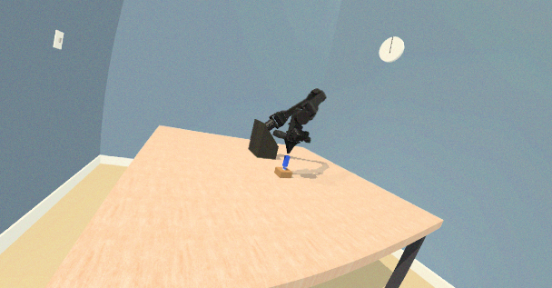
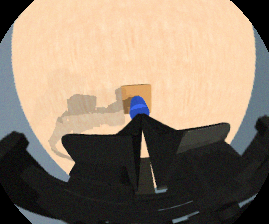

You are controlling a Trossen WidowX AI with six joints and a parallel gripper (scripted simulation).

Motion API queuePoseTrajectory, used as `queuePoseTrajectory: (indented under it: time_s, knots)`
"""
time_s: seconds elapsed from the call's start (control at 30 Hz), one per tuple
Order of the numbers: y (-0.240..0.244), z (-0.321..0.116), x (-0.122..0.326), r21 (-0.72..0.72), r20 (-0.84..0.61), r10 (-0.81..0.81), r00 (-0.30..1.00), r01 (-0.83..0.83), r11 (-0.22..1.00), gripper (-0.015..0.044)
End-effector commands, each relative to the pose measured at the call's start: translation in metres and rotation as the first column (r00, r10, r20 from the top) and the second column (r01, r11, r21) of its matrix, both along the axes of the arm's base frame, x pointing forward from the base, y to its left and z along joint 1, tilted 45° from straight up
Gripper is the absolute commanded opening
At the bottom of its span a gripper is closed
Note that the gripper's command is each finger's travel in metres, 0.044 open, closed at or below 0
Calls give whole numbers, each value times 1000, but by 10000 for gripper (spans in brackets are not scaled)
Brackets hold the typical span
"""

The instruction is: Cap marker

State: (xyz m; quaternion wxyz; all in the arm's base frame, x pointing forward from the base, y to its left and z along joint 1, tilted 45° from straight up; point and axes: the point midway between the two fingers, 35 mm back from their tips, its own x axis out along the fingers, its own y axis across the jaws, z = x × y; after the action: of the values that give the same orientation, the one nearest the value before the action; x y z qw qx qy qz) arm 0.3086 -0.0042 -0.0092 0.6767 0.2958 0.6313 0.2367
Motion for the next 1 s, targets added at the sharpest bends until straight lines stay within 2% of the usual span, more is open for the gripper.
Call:
queuePoseTrajectory:
  time_s: [0.0,0.57,0.77,0.9,0.97]
  knots:
    - [5,-4,-1,6,-5,-2,1000,2,1000,0]
    - [9,-10,2,0,1,-1,1000,1,1000,0]
    - [-50,50,-5,-2,1,-3,1000,3,1000,0]
    - [-52,52,-6,-2,1,-3,1000,3,1000,0]
    - [-52,52,-6,-2,1,-3,1000,3,1000,53]
